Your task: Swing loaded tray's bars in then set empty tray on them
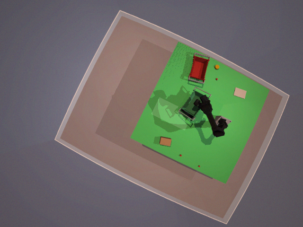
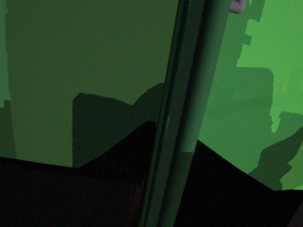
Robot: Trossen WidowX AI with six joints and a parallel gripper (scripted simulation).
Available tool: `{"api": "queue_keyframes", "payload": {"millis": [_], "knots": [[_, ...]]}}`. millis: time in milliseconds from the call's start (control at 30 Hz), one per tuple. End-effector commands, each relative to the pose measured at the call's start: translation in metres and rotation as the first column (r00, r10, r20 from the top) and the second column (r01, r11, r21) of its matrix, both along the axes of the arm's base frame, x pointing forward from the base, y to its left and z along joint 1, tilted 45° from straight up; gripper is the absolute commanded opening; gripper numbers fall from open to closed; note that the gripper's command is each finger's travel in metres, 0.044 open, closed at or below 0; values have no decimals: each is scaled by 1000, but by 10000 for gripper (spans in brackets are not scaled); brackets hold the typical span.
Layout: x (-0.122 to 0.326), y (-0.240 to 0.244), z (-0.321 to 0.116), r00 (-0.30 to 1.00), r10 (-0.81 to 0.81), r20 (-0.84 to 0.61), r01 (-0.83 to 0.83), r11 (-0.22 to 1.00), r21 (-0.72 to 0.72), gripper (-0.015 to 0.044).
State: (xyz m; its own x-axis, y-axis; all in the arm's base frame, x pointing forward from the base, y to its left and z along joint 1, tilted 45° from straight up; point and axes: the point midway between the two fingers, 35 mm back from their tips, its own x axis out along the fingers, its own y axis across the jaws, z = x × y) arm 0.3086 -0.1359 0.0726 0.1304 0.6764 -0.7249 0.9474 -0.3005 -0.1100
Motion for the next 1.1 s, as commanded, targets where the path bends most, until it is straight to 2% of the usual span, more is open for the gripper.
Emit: {"api": "queue_keyframes", "payload": {"millis": [0,1067], "knots": [[1,1,-3,1000,-24,-3,24,1000,5,0],[-6,20,-12,998,-48,-39,49,999,21,0]]}}
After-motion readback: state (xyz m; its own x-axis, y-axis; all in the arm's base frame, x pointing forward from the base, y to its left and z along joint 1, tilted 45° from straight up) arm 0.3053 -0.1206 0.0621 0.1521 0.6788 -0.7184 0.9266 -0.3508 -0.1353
